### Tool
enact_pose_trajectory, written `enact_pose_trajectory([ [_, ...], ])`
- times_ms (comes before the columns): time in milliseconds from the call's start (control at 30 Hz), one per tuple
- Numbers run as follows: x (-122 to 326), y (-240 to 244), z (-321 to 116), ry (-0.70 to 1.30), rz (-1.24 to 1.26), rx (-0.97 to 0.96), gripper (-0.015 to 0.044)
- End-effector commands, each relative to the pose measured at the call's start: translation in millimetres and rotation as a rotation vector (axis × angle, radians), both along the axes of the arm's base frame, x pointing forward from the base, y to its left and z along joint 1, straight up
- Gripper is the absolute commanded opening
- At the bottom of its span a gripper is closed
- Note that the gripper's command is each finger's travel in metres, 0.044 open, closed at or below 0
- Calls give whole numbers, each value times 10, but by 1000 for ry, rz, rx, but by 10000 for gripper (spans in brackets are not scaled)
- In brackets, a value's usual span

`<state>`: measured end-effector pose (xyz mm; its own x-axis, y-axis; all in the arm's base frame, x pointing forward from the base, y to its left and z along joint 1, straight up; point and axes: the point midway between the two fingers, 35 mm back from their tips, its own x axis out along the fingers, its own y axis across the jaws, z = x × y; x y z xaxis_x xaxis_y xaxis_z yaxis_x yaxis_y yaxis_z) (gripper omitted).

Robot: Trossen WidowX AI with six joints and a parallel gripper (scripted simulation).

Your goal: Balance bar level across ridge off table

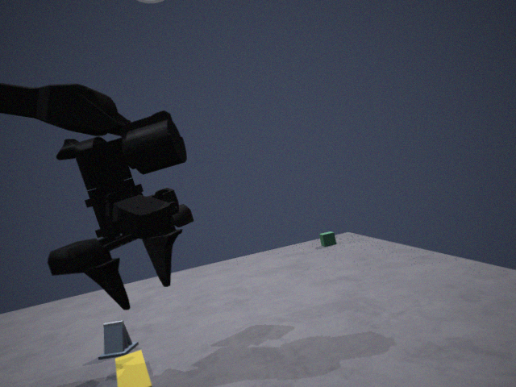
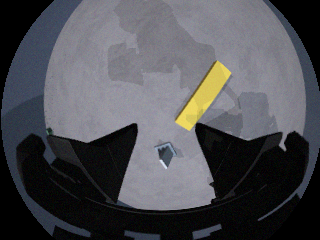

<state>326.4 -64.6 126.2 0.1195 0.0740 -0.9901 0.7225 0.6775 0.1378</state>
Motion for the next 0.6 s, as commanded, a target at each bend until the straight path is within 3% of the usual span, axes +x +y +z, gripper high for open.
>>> enact_pose_trajectory([
  [0,-10,-205,5,22,-128,-15,315],
  [333,-156,-788,-62,104,-515,-43,315],
  [567,-164,-830,-139,109,-541,-45,315],
])
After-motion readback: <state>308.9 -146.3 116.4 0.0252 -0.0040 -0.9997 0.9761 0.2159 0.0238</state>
